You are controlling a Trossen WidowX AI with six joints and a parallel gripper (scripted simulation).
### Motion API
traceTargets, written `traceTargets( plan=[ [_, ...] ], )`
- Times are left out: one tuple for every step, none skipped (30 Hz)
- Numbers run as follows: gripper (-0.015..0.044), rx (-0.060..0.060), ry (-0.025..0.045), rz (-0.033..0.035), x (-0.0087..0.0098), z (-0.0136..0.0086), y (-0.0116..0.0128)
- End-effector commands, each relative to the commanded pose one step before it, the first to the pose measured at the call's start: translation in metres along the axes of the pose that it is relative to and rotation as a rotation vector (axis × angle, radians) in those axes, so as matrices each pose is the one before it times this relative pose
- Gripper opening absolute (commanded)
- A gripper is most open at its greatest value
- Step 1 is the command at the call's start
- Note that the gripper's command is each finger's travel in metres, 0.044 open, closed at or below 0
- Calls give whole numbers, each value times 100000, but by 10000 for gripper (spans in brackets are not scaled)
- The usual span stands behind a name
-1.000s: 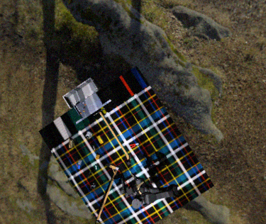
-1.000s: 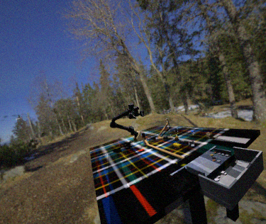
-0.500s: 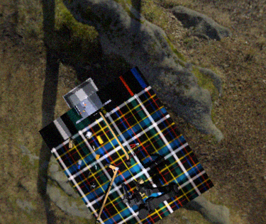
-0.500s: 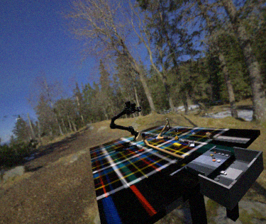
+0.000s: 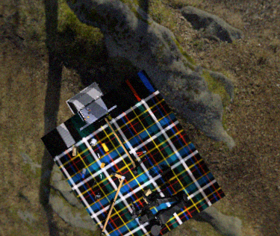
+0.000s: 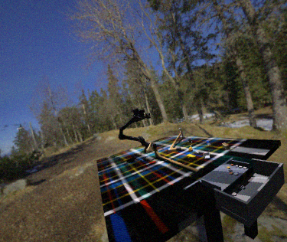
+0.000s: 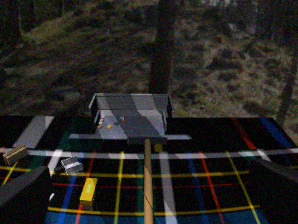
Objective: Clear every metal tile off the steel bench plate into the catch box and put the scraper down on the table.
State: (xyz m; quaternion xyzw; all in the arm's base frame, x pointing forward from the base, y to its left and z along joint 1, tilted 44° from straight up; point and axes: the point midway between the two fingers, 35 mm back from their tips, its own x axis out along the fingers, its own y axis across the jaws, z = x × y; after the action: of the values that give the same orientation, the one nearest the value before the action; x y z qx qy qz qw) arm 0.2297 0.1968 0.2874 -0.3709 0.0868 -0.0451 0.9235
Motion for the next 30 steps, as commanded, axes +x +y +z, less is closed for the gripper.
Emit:
traceTargets(
  plan=[
    [440,99,-150,-441,-62,160,-183],
    [440,0,0,0,0,0,0],
    [440,0,0,0,0,0,0],
    [440,0,0,0,0,0,0],
    [440,0,0,0,0,0,0],
    [440,0,0,0,0,0,0],
    [440,0,0,0,0,0,0],
    [440,0,0,0,0,0,0],
    [440,0,0,0,0,0,0],
    [440,0,0,0,0,0,0],
    [440,0,0,0,0,0,0],
    [440,0,0,0,0,0,0],
    [440,0,0,0,0,0,0],
    [440,0,0,0,0,0,0],
    [440,0,0,0,0,0,0],
    [440,0,0,0,0,0,0],
    [440,0,0,0,0,0,0],
    [440,0,0,0,0,0,0],
    [440,0,0,0,0,0,0],
    [440,0,0,0,0,0,0],
    [440,0,0,0,0,0,0],
    [440,0,0,0,0,0,0],
    [440,0,0,0,0,0,0],
    [440,-8,70,-12,24,-22,6],
    [440,-24,212,-35,72,-67,17],
    [440,-39,354,-59,119,-113,28],
    [440,-52,499,-81,167,-159,39],
    [440,-64,647,-103,215,-205,48],
    [440,-72,792,-123,261,-250,57],
    [440,-72,881,-133,287,-277,60]
  ],
)
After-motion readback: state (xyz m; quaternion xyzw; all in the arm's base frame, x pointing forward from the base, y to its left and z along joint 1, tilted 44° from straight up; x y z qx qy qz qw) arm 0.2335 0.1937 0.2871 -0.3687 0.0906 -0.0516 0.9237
